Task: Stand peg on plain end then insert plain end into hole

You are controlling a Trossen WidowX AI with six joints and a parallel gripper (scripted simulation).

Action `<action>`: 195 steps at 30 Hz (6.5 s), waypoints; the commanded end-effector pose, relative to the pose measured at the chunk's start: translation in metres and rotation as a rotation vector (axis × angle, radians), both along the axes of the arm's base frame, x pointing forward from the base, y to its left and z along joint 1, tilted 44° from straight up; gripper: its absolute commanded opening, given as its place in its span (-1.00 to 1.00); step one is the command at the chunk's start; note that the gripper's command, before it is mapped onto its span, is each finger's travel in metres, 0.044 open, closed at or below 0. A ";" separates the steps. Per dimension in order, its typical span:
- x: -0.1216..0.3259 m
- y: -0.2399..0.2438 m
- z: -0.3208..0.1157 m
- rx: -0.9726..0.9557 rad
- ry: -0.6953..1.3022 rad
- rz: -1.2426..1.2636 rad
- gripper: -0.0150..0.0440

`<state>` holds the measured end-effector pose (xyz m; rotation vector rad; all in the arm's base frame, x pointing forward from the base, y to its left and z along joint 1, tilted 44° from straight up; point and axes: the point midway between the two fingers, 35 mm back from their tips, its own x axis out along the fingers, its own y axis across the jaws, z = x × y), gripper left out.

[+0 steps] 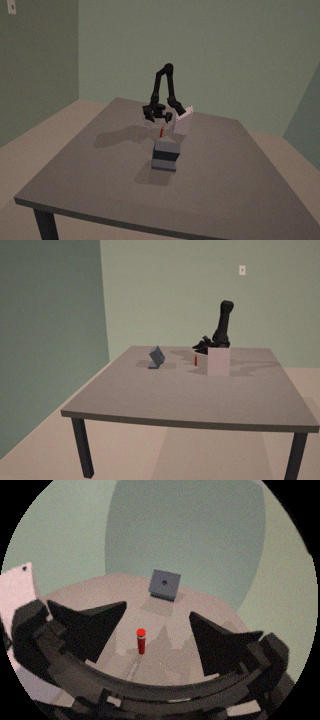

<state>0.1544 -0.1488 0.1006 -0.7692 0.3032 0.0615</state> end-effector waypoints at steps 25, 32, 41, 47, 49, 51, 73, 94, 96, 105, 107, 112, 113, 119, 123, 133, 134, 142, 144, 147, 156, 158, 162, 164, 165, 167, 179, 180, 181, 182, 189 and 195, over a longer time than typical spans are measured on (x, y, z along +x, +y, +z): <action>0.007 0.085 0.058 0.119 0.053 -0.063 1.00; 0.008 0.080 0.042 0.277 0.211 -0.140 1.00; 0.005 0.074 0.021 0.421 0.442 -0.261 1.00; 0.001 0.071 0.007 0.468 0.606 -0.360 1.00; 0.000 0.069 0.003 0.474 0.659 -0.395 1.00; -0.001 0.068 0.000 0.473 0.713 -0.432 1.00; 0.000 0.044 -0.010 0.130 1.071 -0.840 1.00; 0.025 0.037 0.005 -0.201 1.027 -0.982 1.00; 0.025 0.037 0.005 -0.199 1.024 -0.985 1.00; 0.025 0.036 0.004 -0.067 0.904 -1.138 1.00; 0.025 0.036 0.004 -0.035 0.873 -1.173 1.00; 0.025 0.035 0.003 0.045 0.795 -1.259 1.00; 0.025 0.035 0.003 0.061 0.780 -1.276 1.00; 0.025 0.034 0.002 0.158 0.681 -1.375 1.00; 0.024 0.034 0.002 0.223 0.614 -1.438 1.00; 0.024 0.033 0.000 0.386 0.436 -1.587 1.00; 0.024 0.032 0.000 0.403 0.417 -1.601 1.00; 0.024 0.031 -0.001 0.534 0.265 -1.709 1.00; 0.024 0.031 -0.001 0.568 0.226 -1.735 1.00; 0.024 0.031 -0.002 0.617 0.166 -1.772 1.00; 0.024 0.029 -0.003 0.766 -0.020 -1.874 1.00; 0.024 0.029 -0.003 0.799 -0.062 -1.895 1.00; 0.024 0.029 -0.004 0.866 -0.149 -1.935 1.00; 0.024 0.028 -0.004 0.899 -0.193 -1.954 1.00; 0.023 0.028 -0.004 0.916 -0.215 -1.963 1.00; 0.023 0.028 -0.005 0.949 -0.260 -1.980 1.00; 0.023 0.026 -0.006 1.147 -0.540 -2.069 1.00; 0.023 0.026 -0.006 1.164 -0.565 -2.075 1.00; 0.023 0.026 -0.006 1.180 -0.589 -2.081 1.00; 0.023 0.026 -0.007 1.197 -0.613 -2.087 1.00; 0.023 0.025 -0.008 1.311 -0.788 -2.119 1.00; 0.023 0.024 -0.008 1.408 -0.943 -2.138 1.00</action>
